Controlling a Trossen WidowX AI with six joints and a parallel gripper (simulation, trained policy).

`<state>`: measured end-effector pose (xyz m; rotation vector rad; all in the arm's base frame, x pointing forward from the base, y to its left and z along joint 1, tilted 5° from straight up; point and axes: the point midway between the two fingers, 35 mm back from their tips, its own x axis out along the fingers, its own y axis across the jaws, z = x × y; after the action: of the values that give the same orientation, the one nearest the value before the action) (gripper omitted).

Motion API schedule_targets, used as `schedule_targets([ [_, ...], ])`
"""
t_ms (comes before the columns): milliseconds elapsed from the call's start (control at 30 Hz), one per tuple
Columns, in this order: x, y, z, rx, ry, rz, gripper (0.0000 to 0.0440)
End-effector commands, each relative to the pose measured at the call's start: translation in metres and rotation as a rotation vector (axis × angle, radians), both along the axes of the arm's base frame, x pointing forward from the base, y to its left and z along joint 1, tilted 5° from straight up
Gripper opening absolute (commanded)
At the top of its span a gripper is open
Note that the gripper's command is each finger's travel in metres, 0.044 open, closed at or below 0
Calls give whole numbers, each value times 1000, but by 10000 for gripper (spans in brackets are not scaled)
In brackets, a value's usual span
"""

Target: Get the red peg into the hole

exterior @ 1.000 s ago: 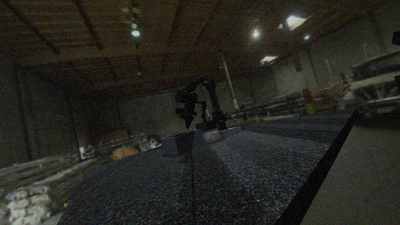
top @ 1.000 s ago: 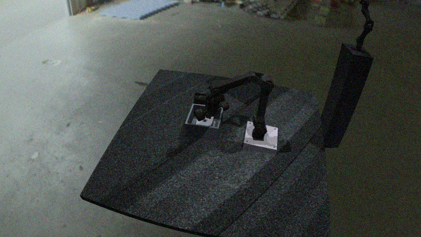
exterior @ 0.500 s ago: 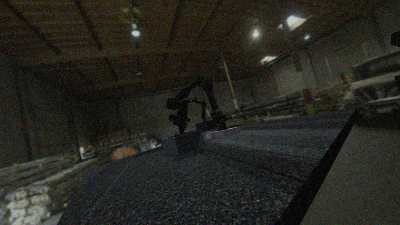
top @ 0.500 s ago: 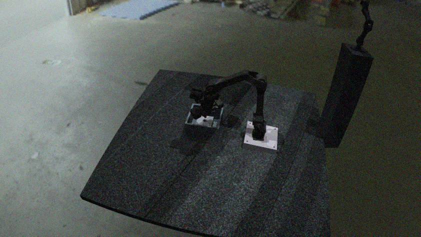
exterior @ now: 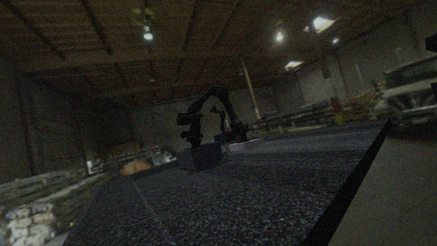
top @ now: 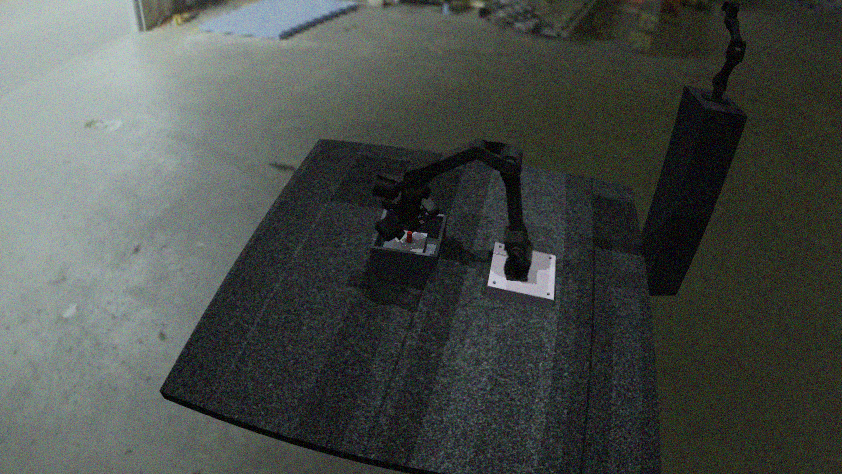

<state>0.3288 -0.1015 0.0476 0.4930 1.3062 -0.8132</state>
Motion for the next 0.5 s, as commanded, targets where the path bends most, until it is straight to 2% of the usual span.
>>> schedule_targets([
  [0,11,-1,4,22,-10,9,262],
  [233,40,-1,16,82,-35,30,440],
  [467,73,6,32,138,-100,66,440],
])
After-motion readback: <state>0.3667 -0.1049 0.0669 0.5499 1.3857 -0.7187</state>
